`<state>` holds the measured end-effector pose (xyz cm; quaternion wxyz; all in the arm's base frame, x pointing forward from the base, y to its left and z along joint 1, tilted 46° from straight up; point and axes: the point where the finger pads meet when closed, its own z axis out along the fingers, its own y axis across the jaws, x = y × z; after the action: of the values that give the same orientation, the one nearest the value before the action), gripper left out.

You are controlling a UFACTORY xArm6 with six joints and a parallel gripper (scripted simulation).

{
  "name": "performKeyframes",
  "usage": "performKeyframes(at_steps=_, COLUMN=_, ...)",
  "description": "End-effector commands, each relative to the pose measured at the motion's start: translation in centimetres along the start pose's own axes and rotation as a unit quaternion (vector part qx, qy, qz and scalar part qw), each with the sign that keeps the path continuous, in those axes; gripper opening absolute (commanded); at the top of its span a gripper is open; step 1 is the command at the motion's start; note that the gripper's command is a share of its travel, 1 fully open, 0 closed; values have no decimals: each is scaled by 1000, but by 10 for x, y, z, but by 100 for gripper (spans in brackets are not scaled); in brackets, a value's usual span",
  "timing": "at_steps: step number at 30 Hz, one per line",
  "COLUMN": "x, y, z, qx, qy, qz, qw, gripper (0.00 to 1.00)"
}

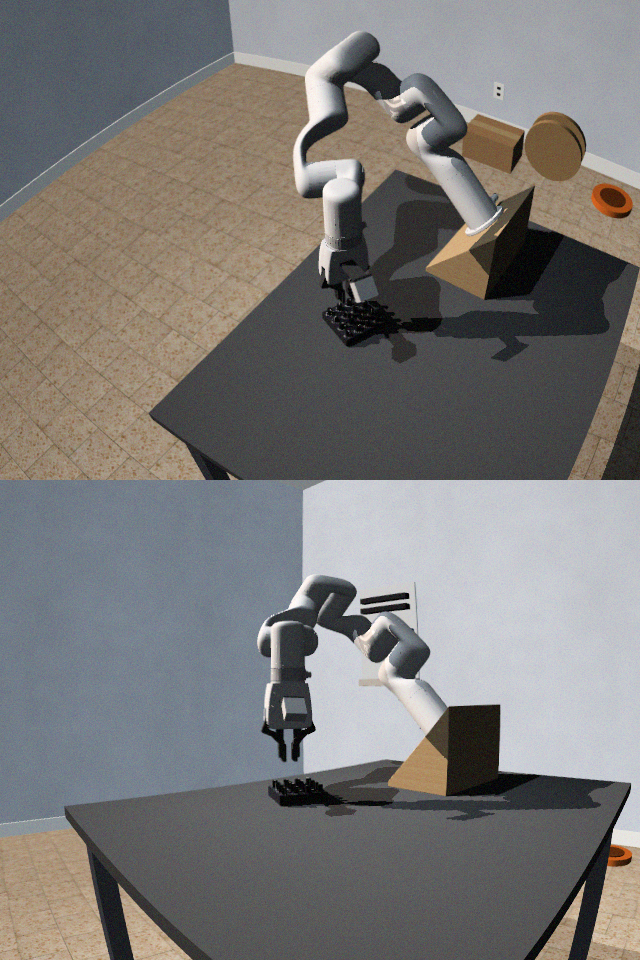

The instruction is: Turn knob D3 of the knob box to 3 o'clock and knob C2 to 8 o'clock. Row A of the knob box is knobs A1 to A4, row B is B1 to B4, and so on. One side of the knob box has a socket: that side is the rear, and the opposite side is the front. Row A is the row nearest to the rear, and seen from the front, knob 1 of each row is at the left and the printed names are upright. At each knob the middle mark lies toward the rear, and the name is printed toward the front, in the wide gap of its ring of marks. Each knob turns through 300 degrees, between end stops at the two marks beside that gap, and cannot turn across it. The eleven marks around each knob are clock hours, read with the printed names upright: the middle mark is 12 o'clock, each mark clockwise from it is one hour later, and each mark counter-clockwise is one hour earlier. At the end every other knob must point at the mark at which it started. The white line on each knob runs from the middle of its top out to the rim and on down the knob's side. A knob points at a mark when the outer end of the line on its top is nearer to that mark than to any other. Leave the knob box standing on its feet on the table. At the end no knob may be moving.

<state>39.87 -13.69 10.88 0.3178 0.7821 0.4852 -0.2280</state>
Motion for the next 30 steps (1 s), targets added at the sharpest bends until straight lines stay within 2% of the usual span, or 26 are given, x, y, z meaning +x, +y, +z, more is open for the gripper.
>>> performKeyframes(at_steps=1, x=0, y=1, z=-1, qx=-1, qy=1, qz=1, qw=1000, gripper=19)
performKeyframes(at_steps=14, x=0, y=1, z=2, qx=-1, qy=1, qz=0, qw=1000, gripper=19)
performKeyframes(at_steps=30, x=0, y=1, z=19, qx=-1, qy=1, qz=0, qw=1000, gripper=19)
